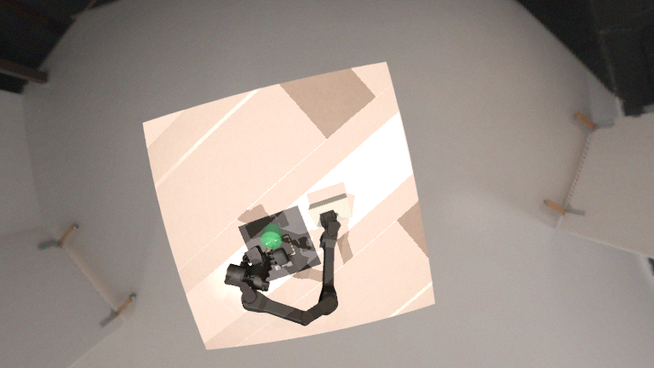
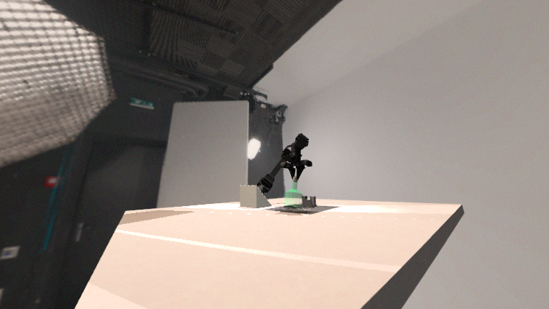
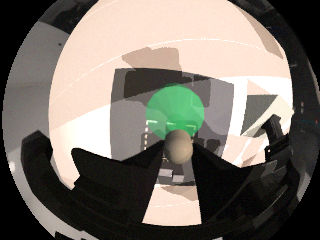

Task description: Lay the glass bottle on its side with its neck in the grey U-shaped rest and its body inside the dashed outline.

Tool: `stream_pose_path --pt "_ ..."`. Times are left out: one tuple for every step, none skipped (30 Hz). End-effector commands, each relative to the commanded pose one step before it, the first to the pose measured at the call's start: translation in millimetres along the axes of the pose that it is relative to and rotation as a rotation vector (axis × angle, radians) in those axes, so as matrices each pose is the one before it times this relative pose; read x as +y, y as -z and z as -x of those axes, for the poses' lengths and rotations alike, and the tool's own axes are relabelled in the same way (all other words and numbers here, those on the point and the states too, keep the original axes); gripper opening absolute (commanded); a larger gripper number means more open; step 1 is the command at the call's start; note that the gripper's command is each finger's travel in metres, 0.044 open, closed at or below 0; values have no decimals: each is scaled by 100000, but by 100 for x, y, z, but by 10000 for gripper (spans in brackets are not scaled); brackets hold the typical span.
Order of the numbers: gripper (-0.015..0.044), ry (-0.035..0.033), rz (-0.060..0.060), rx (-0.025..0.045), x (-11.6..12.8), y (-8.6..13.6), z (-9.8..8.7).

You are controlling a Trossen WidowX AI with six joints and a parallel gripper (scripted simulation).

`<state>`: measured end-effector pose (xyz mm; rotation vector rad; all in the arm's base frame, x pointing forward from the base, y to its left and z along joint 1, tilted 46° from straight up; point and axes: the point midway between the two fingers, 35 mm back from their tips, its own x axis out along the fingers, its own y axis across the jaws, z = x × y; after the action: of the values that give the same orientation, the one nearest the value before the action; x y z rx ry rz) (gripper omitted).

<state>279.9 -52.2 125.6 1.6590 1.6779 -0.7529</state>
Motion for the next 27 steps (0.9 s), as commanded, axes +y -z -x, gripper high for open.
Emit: stream_pose_path --pt "103 -122 -51 923 -29 968 116" --pt "103 32 9 -217 2 80 6" --pt "103 32 8 -217 2 80 6" --pt "103 32 6 -217 2 80 6" --pt "103 31 5 -217 2 80 6" --pt "103 31 3 -217 2 81 5" --pt "103 31 1 -217 2 82 5" --pt "103 31 0 -217 2 82 5" --pt "103 31 -2 -217 2 83 5" --pt "103 31 -3 -217 2 83 5" --pt "103 31 -5 -218 2 84 4" --pt "103 31 -7 -218 2 84 4" --pt "103 31 -8 -218 2 84 4" --pt "103 31 -10 -218 2 84 4" --pt "103 31 -11 -218 2 85 4" --pt "103 31 -13 -218 2 85 4" --pt "103 31 -15 -219 2 85 3" --pt "103 31 -17 -218 2 86 3" --pt "103 31 -18 -218 2 85 3" --pt "103 31 -19 -219 2 85 3" --pt "103 30 -20 -221 2 85 3" --pt "103 30 -21 -223 2 85 2" --pt "103 30 -22 -225 2 85 2" --pt "103 30 -23 -227 2 85 2" --pt "103 29 -23 -229 2 84 2" --pt "103 29 -24 -230 2 84 2" --pt "103 28 -25 -231 2 84 1"
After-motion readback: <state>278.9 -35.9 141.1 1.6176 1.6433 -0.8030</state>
